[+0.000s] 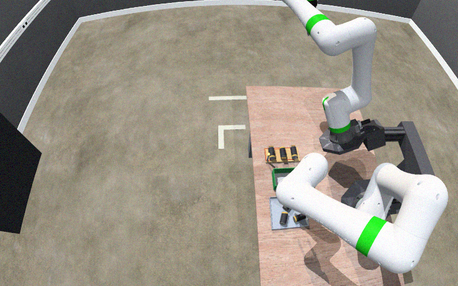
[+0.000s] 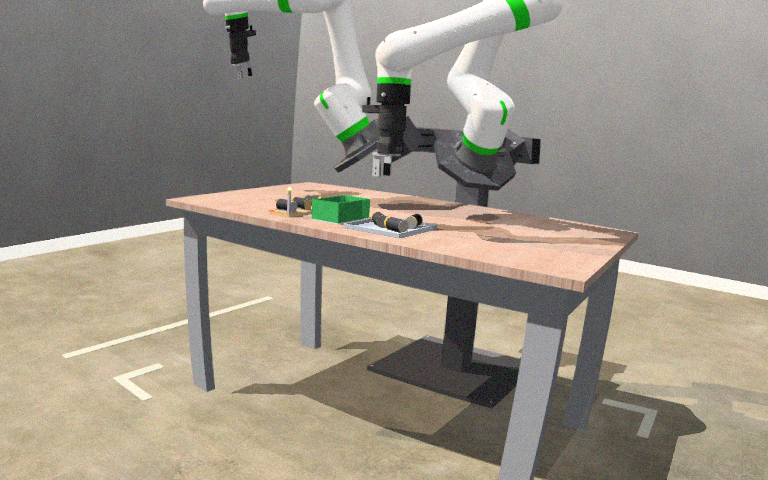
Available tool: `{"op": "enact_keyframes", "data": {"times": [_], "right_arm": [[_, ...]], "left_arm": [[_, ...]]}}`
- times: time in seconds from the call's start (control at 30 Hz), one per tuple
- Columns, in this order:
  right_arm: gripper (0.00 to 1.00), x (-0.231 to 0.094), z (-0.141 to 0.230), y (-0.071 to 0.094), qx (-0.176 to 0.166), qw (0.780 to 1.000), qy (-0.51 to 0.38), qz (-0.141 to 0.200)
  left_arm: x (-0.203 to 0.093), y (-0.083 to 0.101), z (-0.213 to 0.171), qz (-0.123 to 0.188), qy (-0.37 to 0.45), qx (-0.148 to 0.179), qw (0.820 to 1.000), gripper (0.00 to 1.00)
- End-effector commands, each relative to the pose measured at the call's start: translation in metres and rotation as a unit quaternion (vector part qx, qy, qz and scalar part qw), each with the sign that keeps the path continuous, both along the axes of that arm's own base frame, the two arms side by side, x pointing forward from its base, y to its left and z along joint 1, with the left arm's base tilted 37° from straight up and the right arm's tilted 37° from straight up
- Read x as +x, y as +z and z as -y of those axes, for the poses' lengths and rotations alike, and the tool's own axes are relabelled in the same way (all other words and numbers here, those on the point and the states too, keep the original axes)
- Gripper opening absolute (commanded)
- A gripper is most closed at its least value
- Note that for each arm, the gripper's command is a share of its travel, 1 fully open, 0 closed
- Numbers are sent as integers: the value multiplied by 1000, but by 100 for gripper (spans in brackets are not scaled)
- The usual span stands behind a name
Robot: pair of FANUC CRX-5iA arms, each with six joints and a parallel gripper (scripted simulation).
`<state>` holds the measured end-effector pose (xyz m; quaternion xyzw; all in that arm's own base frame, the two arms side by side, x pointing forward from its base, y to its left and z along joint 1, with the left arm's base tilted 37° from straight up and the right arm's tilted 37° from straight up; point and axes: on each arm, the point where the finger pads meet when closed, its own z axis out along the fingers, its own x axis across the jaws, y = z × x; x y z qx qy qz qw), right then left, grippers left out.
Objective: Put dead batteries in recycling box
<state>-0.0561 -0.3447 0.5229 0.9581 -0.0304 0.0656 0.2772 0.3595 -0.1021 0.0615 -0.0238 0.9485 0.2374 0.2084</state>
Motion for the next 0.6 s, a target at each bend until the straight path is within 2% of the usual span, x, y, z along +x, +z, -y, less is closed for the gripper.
{"op": "enact_keyframes", "data": {"times": [0.0,0.57], "right_arm": [[100,-1,0,1,-1,1000,-1,0],[100,-1,0,1,-1,1000,-1,0]], "left_arm": [[0,1,0,0,-1,-2,1000,90],[0,1,0,10,17,-10,1000,90]]}}
